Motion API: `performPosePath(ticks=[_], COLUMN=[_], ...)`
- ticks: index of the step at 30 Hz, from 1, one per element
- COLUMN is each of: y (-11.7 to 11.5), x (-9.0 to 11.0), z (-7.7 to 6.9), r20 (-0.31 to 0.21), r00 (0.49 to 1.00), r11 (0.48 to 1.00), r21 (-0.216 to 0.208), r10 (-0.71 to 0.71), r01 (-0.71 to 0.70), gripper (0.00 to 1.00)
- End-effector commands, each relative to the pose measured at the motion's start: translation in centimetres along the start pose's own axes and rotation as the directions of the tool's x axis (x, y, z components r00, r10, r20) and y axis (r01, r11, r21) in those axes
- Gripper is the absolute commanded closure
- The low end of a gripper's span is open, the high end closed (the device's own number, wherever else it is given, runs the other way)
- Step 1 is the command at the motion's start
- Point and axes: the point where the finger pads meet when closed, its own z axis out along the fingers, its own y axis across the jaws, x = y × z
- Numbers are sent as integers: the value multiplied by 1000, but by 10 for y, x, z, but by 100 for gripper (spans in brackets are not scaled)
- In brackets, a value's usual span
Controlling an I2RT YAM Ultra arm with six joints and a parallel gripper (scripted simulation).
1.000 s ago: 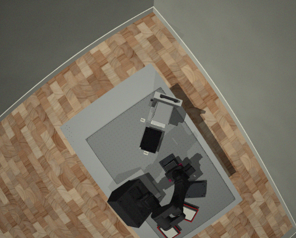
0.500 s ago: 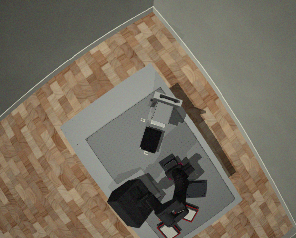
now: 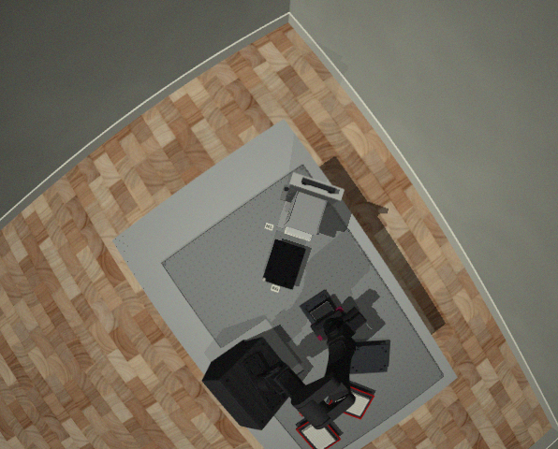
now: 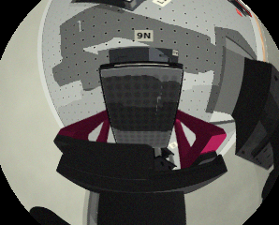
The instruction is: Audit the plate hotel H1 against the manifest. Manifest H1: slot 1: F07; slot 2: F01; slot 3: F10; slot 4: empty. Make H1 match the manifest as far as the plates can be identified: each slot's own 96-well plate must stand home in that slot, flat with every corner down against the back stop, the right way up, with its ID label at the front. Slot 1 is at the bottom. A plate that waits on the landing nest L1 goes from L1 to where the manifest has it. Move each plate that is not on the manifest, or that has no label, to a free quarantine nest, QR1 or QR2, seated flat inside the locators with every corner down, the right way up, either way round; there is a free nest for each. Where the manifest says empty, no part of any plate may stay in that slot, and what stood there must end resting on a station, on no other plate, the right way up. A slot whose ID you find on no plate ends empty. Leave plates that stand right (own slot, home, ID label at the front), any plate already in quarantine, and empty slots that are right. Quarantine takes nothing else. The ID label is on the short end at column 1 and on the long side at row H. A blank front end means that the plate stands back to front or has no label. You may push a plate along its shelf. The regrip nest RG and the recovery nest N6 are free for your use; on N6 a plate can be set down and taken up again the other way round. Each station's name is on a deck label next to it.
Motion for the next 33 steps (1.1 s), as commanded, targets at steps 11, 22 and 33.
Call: performPosePath(ticks=[11,22,33], y=[1,0,0], x=[0,0,0], z=[1,7,13], r20=[0,0,0], r00=[1000,1000,1000], r11=[1000,1000,1000], r21=[-8,-8,-8], r10=[0,0,0], r01=[0,0,0], gripper=[14,14,14])
